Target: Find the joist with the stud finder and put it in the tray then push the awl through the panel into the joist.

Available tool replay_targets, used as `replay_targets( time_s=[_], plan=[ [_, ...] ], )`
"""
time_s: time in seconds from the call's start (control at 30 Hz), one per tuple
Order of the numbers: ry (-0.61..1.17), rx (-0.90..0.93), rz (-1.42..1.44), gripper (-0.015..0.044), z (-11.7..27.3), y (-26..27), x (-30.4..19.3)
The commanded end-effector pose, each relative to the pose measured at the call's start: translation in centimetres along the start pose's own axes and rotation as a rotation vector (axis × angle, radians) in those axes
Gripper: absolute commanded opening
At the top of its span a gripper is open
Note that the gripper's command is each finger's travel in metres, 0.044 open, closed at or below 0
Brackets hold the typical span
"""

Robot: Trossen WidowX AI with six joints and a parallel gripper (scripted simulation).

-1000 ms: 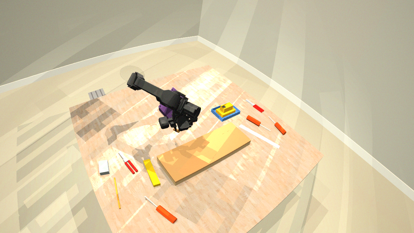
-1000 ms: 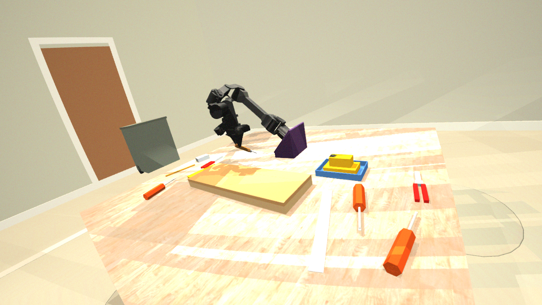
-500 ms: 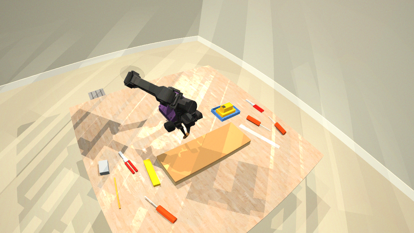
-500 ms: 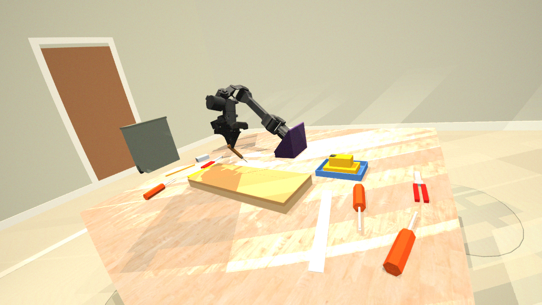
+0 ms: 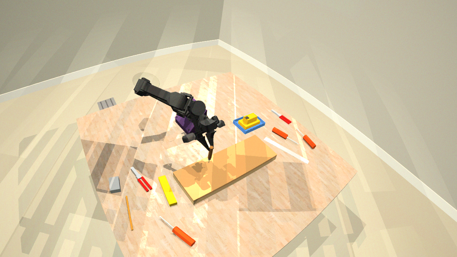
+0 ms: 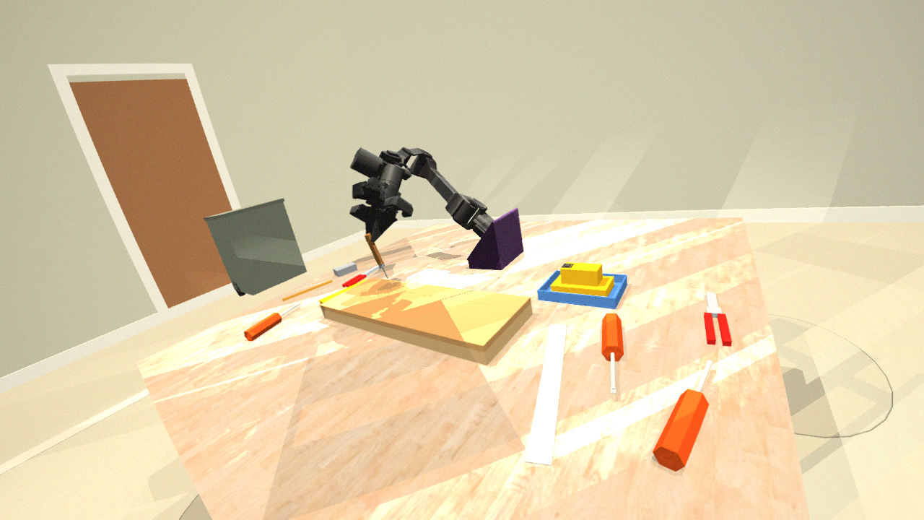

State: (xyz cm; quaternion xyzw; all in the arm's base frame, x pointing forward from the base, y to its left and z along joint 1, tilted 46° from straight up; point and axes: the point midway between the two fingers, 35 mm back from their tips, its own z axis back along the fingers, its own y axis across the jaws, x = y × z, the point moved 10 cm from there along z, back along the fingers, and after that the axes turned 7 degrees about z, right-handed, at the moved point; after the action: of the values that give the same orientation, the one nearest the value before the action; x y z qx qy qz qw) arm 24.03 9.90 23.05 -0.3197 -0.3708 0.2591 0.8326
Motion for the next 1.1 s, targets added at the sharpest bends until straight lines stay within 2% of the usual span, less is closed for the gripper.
replay_targets(
  time_s=[0.0,1.07],
  plan=[
    [-0.101,-0.044,0.035,0.0000,0.8,-0.4,0.3],
    [-0.134,-0.062,0.047,0.0000,-0.3,-0.5,-0.6]
  ],
)
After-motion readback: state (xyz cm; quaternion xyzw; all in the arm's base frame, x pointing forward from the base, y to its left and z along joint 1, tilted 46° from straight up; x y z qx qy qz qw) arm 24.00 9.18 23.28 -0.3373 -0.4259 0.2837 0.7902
